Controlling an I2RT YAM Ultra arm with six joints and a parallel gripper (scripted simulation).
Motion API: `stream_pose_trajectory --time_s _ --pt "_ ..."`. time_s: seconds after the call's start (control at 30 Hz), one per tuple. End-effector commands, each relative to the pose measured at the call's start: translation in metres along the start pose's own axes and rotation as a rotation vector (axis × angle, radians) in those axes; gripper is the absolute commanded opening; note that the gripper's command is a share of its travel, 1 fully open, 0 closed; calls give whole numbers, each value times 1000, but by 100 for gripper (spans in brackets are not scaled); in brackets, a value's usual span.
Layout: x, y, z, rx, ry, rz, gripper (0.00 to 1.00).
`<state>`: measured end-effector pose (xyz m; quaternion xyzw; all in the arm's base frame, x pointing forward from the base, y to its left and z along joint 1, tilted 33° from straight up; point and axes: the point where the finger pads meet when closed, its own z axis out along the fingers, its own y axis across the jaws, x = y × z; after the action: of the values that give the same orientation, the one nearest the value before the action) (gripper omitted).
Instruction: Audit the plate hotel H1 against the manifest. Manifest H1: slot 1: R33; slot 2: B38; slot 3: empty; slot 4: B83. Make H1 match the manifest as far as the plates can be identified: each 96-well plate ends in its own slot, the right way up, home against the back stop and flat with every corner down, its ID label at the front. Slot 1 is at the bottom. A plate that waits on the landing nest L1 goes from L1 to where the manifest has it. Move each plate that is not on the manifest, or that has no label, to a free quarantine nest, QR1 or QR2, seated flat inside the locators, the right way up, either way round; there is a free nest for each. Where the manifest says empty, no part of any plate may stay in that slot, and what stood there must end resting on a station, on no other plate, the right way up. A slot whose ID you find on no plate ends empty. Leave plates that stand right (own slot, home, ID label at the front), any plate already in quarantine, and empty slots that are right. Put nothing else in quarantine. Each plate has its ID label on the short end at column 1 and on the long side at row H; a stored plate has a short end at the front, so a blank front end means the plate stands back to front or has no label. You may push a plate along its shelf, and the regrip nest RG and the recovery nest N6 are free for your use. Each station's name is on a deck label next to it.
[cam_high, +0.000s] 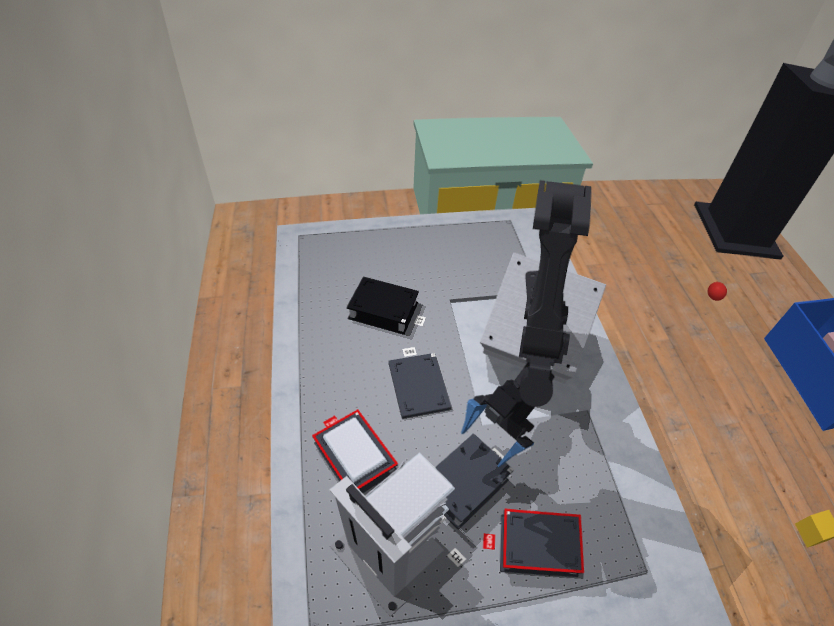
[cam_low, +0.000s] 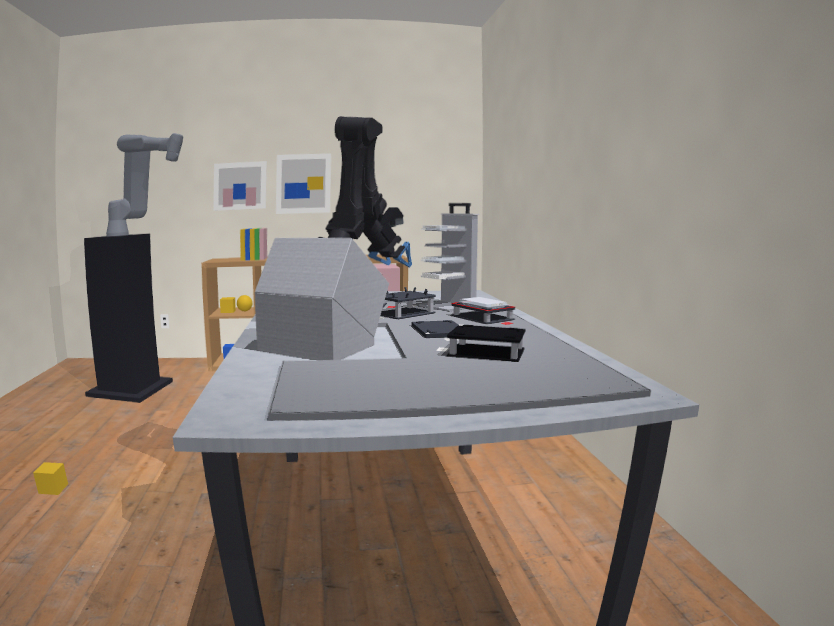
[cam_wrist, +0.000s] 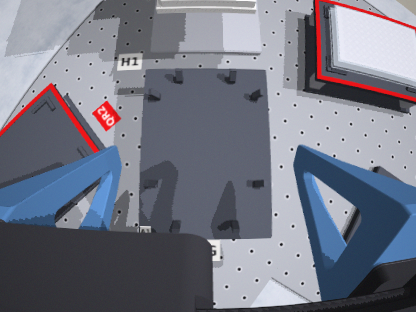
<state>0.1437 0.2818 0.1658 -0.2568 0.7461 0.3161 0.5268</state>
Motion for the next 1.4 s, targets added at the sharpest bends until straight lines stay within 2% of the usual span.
stream_pose_trajectory --time_s 0.0,1.37 --pt "-19 3 5 -4 -37 15 100" --pt "-52 2 38 -3 -35 13 100"
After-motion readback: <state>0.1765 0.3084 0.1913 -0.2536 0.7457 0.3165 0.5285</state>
